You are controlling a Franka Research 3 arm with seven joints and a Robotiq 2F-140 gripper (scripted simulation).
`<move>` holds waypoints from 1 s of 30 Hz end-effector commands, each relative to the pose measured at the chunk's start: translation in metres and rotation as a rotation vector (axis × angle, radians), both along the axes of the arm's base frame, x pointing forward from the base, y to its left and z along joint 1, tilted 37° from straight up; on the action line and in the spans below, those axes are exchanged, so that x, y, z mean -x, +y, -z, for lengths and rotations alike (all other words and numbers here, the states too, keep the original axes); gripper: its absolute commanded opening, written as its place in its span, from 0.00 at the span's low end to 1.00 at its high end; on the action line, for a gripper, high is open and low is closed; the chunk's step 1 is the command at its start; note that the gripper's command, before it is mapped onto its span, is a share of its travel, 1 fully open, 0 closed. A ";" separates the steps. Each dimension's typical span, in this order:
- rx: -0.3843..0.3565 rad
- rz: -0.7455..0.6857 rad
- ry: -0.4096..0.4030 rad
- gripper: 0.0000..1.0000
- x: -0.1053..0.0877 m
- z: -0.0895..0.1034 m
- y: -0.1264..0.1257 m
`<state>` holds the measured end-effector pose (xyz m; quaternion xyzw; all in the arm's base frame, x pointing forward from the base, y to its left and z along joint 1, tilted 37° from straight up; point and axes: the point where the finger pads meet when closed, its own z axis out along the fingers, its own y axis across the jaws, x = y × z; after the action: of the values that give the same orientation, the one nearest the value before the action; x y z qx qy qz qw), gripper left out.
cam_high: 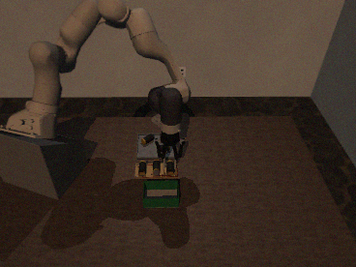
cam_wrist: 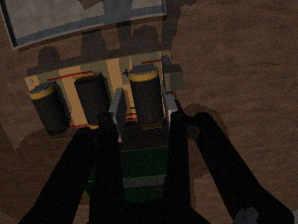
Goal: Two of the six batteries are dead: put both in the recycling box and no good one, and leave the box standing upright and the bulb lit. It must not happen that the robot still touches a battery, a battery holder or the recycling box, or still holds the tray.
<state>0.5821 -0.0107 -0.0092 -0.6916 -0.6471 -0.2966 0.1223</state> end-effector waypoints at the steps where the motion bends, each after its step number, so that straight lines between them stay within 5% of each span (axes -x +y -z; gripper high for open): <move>1: 0.008 -0.004 -0.011 0.29 -0.003 0.000 -0.001; 19: 0.008 -0.004 -0.011 0.29 -0.006 0.008 0.005; 20: 0.008 -0.004 -0.011 0.16 -0.006 0.008 0.005; 30: 0.008 -0.004 -0.011 0.16 -0.006 0.008 0.005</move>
<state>0.5872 -0.0078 -0.0166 -0.6906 -0.6488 -0.2973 0.1173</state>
